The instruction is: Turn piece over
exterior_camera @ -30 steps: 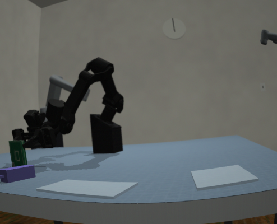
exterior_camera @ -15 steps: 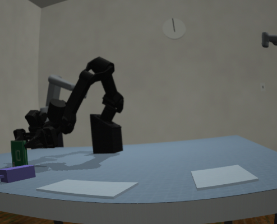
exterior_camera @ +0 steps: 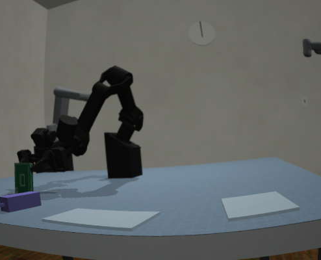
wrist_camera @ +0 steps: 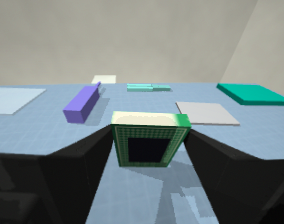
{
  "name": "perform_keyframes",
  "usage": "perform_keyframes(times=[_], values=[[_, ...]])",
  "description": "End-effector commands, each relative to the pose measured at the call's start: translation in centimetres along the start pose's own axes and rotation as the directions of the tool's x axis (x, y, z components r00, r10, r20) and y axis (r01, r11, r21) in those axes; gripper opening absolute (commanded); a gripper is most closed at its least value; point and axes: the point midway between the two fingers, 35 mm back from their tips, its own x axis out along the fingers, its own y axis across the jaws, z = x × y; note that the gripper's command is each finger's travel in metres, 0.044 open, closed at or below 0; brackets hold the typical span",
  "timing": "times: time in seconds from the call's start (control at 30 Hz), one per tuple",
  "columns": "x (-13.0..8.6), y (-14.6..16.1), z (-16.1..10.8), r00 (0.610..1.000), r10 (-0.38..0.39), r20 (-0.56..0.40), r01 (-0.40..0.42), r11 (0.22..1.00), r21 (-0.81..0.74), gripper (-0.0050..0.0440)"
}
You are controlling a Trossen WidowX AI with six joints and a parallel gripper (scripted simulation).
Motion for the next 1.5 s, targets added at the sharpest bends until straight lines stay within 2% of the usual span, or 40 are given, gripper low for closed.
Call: perform_keyframes(times=[0.0,0.3,0.6,0.87,1.17,1.47], values=[[-0.3,-0.1,-0.4,1.000,-0.002,-0.015,0.002,1.000,0.002,0.0000],[-0.9,0.0,-0.7,1.000,0.006,-0.015,-0.006,1.000,0.000,0.0000],[-0.6,0.0,-0.6,1.000,0.006,0.001,-0.006,1.000,-0.001,0.0000],[-1.5,0.0,-1.1,1.000,0.011,-0.015,-0.011,1.000,-0.001,0.0000],[-1.1,0.0,-0.9,1.000,0.010,0.001,-0.010,1.000,-0.001,0.0000],[-2.0,0.0,-1.4,1.000,0.012,-0.015,-0.012,1.000,-0.001,0.0000]])
